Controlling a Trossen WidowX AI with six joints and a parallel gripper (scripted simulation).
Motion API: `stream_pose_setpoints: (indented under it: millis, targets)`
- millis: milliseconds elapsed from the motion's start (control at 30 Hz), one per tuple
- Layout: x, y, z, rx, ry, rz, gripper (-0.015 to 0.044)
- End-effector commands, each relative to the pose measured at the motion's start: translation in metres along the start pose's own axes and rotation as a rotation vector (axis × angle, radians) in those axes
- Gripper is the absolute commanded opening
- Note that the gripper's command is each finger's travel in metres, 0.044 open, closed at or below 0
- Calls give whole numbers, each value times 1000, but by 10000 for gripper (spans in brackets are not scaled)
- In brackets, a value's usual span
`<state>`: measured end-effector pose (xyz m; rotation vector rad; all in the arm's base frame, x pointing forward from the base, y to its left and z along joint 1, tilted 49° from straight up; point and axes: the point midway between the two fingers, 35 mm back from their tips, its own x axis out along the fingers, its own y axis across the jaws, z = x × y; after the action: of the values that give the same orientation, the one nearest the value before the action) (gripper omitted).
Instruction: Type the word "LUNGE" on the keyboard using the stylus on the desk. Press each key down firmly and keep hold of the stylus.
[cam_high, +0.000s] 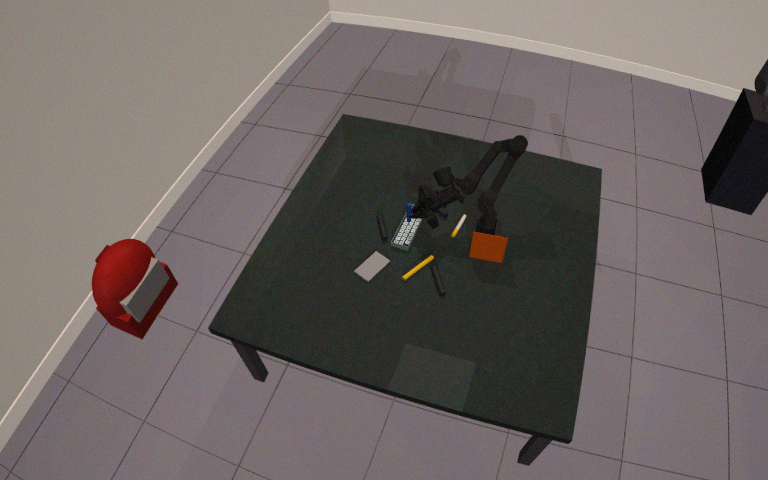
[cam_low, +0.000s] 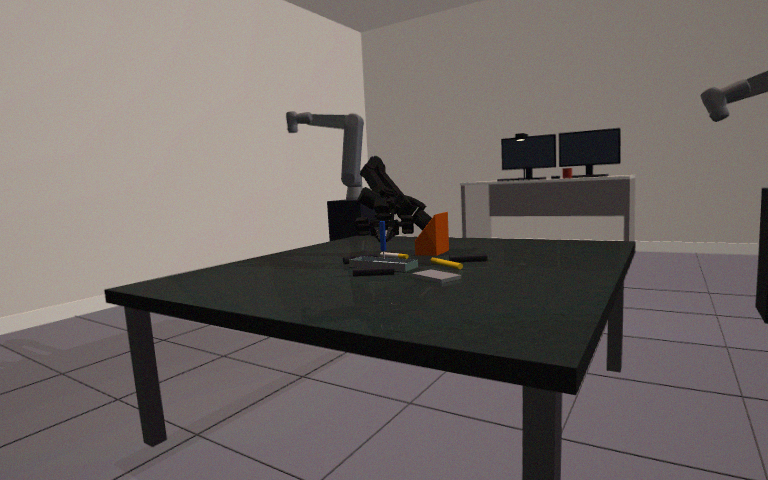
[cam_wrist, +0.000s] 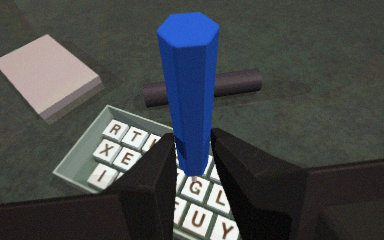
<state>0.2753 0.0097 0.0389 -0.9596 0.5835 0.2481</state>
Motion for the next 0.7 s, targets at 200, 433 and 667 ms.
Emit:
stream_pose_setpoints:
  millis: [200,433,667]
  targets:
    - [3,1,-5,-4,-2,4,81]
    - [4,1,-8,-4,-2,4,81]
    - [6,1,-11,-4,-2,4,81]
